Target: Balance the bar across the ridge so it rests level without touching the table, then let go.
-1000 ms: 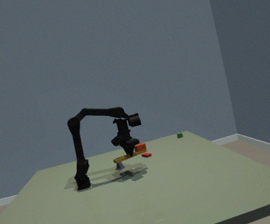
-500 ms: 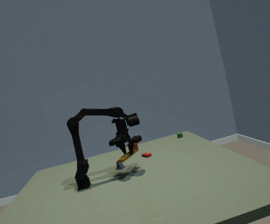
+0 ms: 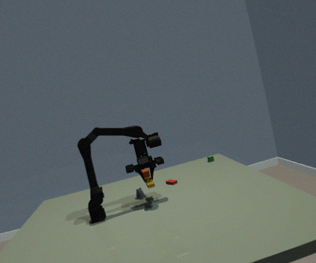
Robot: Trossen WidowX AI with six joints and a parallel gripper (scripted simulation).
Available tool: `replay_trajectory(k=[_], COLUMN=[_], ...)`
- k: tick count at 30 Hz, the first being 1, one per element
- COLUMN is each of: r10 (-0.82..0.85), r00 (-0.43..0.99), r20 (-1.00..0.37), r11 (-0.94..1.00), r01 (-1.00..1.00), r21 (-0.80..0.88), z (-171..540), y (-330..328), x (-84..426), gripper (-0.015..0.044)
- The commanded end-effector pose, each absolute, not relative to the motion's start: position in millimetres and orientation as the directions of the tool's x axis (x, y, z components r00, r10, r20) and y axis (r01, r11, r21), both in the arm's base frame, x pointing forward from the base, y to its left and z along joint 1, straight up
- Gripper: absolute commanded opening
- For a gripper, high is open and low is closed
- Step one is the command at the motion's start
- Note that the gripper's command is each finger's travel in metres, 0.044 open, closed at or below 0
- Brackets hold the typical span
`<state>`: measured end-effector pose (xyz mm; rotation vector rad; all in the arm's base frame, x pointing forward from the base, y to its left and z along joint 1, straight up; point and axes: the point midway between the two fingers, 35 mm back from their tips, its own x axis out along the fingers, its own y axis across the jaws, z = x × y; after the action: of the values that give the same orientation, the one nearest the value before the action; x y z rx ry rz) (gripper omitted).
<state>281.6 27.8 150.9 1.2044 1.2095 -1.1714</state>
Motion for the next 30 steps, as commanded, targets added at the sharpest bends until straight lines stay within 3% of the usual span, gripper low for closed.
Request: replay_trajectory(k=[1, 14, 30], r10=[0.003, 0.004, 0.006], r00=[0.024, 0.024, 0.024], r20=[-1.000, -1.000, -1.000], r11=[0.162, 0.628, 0.968], r01=[0.986, 0.778, 0.252], r21=[0.024, 0.021, 0.011], z=[152.0, 152.1, 152.1], y=[31.1, 45.5, 63.5], x=[279.6, 275.0, 271.4], gripper=[0.0000, 0.0000, 0.0000])
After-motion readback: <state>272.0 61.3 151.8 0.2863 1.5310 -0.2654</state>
